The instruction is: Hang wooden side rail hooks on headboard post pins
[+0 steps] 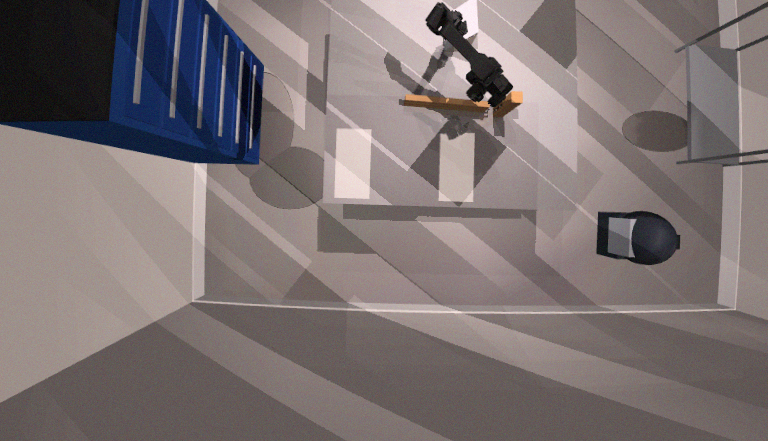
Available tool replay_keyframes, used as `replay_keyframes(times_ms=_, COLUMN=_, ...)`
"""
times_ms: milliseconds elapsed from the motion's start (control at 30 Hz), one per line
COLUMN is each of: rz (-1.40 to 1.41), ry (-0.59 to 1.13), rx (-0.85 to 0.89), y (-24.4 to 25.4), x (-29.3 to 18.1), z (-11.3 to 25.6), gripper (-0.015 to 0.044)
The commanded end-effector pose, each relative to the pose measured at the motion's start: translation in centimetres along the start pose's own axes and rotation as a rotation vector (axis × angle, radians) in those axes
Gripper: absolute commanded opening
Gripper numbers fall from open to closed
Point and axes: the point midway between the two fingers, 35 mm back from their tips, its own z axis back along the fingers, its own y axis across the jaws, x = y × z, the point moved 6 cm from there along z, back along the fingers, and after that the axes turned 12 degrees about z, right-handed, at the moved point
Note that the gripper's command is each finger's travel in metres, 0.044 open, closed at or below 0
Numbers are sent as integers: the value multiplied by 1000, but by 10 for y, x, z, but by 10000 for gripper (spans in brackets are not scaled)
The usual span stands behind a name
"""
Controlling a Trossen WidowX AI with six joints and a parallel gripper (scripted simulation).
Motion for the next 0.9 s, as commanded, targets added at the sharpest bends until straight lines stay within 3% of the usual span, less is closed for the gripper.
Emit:
replay_keyframes(times_ms=0, rz=-647, ry=-151, rx=-171, y=10, x=11, z=16, gripper=440)
replay_keyframes(times_ms=667, rz=-724, ry=-177, rx=-184, y=11, x=12, z=18, gripper=440)
replay_keyframes(times_ms=867, rz=-724, ry=-178, rx=-184, y=4, x=16, z=-15, gripper=440)
